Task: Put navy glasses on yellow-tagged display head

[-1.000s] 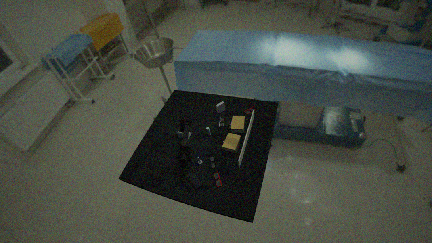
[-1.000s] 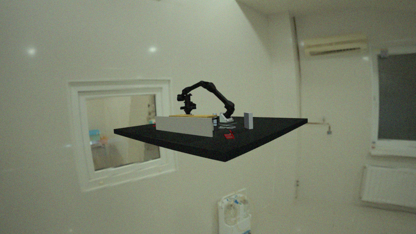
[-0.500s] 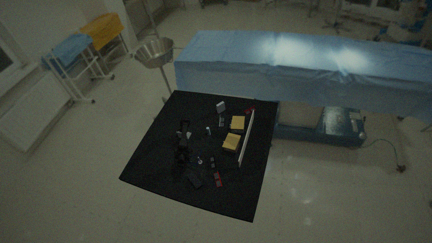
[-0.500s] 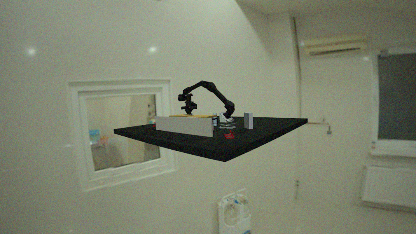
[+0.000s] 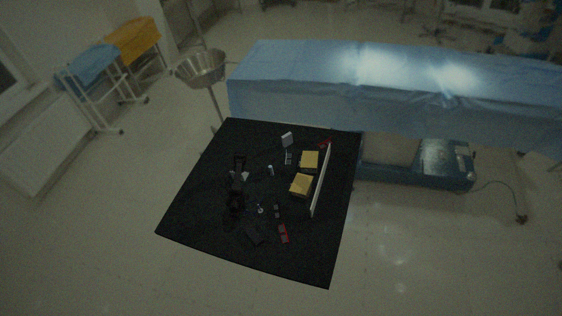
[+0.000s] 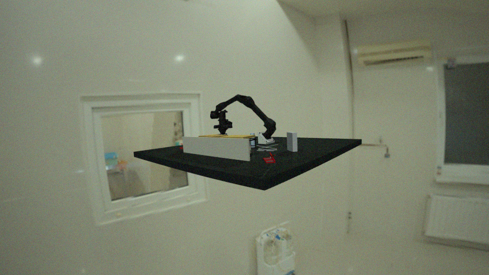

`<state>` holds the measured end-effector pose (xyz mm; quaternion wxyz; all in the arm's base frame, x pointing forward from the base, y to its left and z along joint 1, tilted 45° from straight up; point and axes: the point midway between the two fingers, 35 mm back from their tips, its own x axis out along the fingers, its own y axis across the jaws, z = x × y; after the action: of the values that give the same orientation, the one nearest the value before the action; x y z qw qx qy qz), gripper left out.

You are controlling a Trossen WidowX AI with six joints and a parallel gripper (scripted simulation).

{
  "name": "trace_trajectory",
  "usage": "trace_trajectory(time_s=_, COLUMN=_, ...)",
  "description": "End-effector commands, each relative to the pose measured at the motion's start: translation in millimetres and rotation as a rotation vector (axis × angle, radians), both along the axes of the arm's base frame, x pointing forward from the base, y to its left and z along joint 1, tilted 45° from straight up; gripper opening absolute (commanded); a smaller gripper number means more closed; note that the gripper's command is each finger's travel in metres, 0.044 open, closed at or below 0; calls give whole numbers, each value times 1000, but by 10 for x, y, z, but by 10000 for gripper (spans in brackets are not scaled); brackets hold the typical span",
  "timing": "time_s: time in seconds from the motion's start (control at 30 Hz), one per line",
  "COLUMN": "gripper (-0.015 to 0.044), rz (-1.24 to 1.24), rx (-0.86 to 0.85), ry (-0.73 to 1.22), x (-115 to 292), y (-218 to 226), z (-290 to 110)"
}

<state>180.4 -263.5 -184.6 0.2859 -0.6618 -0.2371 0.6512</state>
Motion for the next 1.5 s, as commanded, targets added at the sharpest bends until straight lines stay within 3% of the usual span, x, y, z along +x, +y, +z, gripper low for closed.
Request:
trace_trajectory(time_s=0.0, gripper=0, rz=7, rx=-6, ry=-1, x=-6, y=-14, z=0)
trace_trajectory(time_s=0.87, gripper=0, rz=7, rx=-6, ry=-1, x=90, y=-33, z=14)
trace_trajectory(time_s=1.47, gripper=0, rz=11, rx=-7, ry=-4, x=111, y=-431, z=439)
